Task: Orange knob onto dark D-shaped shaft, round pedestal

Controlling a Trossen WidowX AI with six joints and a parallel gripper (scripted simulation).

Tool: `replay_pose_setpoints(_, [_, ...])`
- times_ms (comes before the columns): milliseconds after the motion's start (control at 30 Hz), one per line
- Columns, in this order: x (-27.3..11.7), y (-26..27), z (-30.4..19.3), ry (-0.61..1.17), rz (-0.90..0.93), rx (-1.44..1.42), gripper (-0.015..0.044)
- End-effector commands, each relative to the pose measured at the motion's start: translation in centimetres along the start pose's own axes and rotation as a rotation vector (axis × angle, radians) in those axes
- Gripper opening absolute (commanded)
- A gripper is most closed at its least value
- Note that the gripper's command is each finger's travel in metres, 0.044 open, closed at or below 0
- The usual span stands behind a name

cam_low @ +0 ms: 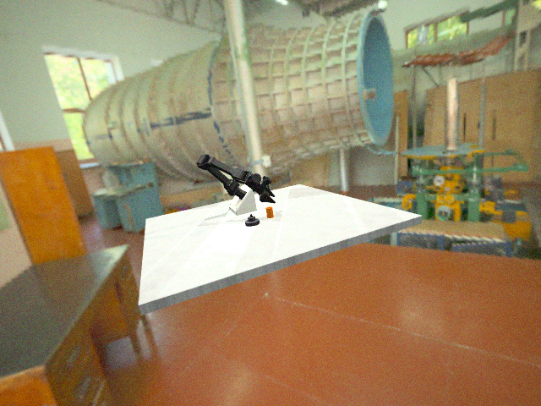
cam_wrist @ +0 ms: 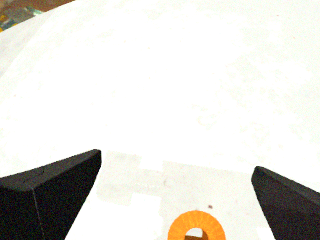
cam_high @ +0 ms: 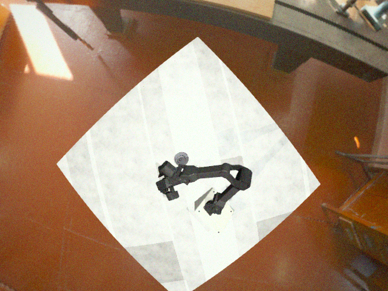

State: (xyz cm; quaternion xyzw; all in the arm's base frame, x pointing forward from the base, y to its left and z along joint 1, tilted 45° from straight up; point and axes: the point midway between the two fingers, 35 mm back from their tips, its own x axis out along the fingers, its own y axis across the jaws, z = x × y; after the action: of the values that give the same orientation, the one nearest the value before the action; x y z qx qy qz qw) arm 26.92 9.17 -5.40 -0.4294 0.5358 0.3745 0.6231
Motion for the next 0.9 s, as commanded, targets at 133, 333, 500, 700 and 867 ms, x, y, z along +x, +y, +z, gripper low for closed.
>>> replay_pose_setpoints(133, [-3.4, 0.0, 0.9, 0.714, -0.165, -0.012, 0.0440])
replay_pose_setpoints(333, [-3.8, -0.2, 1.2, 0.751, -0.194, -0.025, 0.0440])
replay_pose_setpoints(500, [-3.8, -0.2, 1.2, 0.751, -0.194, -0.025, 0.0440])
replay_pose_setpoints(700, [-3.8, -0.2, 1.2, 0.751, -0.194, -0.025, 0.0440])
replay_pose_setpoints(867, [-3.8, -0.2, 1.2, 0.750, -0.200, -0.009, 0.0440])
